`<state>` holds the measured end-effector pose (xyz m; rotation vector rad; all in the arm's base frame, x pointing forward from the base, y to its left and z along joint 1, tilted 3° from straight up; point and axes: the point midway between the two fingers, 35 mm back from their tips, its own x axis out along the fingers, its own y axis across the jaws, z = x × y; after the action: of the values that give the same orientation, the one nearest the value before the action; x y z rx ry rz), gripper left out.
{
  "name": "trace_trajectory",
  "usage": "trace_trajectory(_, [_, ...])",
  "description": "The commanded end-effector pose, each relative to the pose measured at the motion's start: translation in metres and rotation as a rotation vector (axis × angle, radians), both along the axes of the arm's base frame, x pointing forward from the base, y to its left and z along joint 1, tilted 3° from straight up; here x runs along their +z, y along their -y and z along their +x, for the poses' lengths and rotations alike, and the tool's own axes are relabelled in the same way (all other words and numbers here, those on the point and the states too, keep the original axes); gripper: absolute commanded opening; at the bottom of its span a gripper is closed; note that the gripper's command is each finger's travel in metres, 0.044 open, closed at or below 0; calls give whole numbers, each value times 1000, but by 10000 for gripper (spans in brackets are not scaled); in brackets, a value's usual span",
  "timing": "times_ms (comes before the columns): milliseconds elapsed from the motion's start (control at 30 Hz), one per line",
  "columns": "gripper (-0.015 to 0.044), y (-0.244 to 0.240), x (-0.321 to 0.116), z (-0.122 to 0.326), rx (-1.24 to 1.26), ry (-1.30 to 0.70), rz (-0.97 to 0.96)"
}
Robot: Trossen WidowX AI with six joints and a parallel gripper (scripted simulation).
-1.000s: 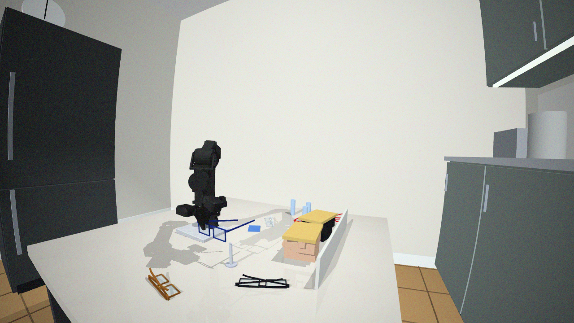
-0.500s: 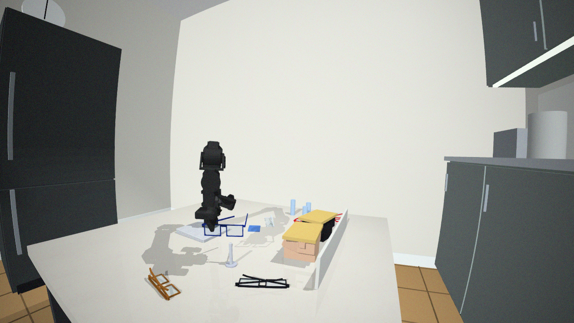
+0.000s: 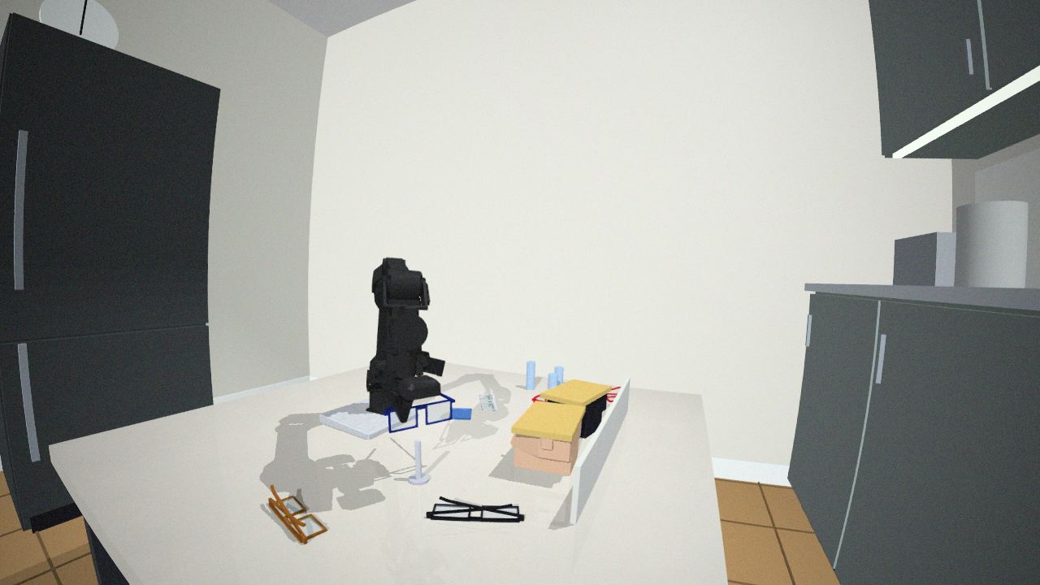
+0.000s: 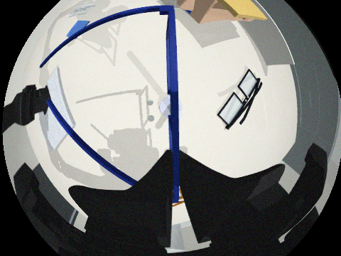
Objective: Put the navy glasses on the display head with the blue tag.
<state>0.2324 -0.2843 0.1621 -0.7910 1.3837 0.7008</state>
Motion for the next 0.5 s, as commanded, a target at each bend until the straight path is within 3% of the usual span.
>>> trace_trajectory(0, [0, -1, -1, 11, 171, -10, -8])
trace_trajectory(467, [0, -10, -1, 47, 742, -19, -48])
